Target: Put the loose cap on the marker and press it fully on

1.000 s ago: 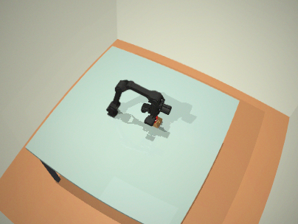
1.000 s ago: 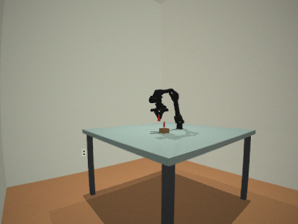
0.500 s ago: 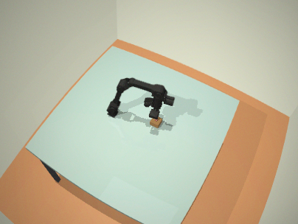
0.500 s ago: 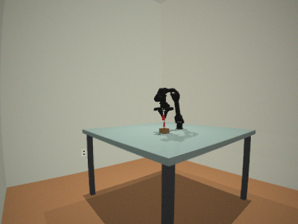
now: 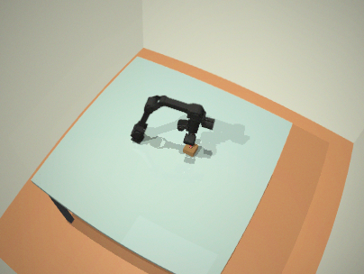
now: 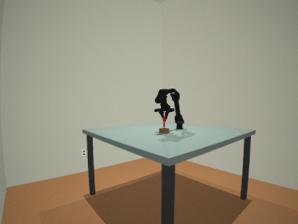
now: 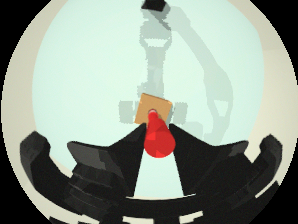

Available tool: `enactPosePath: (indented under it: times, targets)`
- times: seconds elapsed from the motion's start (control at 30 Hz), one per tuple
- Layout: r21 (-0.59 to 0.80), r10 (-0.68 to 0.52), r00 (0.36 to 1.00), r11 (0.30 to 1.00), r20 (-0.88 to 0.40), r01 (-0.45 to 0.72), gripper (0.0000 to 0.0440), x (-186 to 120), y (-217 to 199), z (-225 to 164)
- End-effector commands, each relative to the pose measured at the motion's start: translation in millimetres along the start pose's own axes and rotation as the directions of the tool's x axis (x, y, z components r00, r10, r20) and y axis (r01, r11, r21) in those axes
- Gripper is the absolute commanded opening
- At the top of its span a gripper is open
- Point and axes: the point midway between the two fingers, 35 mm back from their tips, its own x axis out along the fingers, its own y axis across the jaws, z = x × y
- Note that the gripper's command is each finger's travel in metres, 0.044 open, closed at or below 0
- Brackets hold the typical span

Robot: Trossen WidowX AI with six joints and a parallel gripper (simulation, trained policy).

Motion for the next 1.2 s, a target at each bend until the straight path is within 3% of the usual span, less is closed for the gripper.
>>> enactPosePath:
  times: [0.0, 0.53, 0.63, 1.17]
  targets:
    - [0.003, 0.000, 1.000, 1.000, 0.023, 0.000, 0.0000, 10, 1, 1]
    - [-0.052, -0.025, 0.997, 0.998, 0.080, 0.029, 0.0000, 55, 3, 2]
    - [-0.060, -0.017, 0.996, 0.998, 0.089, 0.023, 0.0079, 61, 4, 2]
    - [-0.069, -0.024, 0.992, 0.997, 0.121, 0.033, 0.0161, 65, 4, 11]
